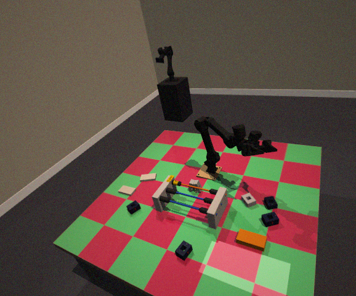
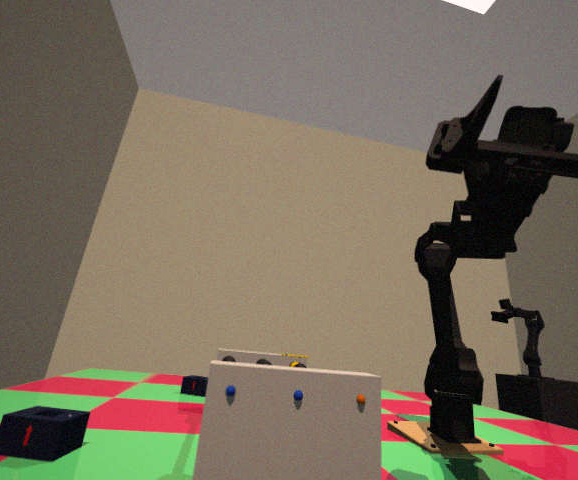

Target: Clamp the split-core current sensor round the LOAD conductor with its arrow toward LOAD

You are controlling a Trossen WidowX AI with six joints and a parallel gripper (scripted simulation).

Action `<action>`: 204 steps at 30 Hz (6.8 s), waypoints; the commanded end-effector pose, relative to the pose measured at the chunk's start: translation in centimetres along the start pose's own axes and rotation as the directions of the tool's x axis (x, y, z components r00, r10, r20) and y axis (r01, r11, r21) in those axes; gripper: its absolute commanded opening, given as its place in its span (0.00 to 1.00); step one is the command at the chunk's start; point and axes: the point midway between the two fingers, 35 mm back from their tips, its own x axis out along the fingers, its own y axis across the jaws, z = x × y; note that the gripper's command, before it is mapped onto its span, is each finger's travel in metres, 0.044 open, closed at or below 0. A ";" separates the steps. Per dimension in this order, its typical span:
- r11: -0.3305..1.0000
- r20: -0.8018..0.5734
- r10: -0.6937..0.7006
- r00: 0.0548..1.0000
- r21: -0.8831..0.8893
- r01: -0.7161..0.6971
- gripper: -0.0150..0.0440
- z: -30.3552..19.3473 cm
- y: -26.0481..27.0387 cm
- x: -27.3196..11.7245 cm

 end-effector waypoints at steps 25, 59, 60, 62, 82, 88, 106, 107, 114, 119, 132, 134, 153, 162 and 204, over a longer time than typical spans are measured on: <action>0.504 -0.349 -0.826 0.442 -0.107 0.857 1.00 -8.6 -29.6 -24.9; 0.040 -0.972 -0.104 -0.212 -0.218 0.975 1.00 -13.6 -26.6 -43.7; 0.040 -0.972 -0.104 -0.212 -0.218 0.975 1.00 -13.6 -26.6 -43.7; 0.040 -0.972 -0.104 -0.212 -0.218 0.975 1.00 -13.6 -26.6 -43.7; 0.346 -0.979 0.100 -0.179 -0.134 0.929 1.00 -17.2 -22.2 -39.7; 0.610 -0.932 0.293 -0.212 0.011 0.792 1.00 -19.4 -16.9 -36.8; 0.610 -0.932 0.292 -0.212 0.011 0.792 1.00 -21.4 -16.5 -37.2; 0.610 -0.932 0.292 -0.212 0.011 0.792 1.00 -21.5 -16.4 -37.3; 0.610 -0.933 0.292 -0.212 0.011 0.793 1.00 -22.6 -16.1 -37.5; 0.610 -0.933 0.292 -0.212 0.011 0.793 1.00 -23.4 -15.8 -37.7; 0.610 -0.932 0.293 -0.212 0.011 0.793 1.00 -25.0 -15.1 -38.1; 0.613 -0.935 0.287 -0.206 0.014 0.790 0.96 -24.7 -15.4 -37.9; 0.613 -0.935 0.287 -0.206 0.014 0.790 0.64 -24.7 -15.4 -37.9; 0.612 -0.935 0.288 -0.208 0.013 0.791 0.27 -22.6 -16.3 -37.4; -0.044 -0.967 0.203 -0.156 -0.169 0.985 0.25 -15.0 -18.3 -35.8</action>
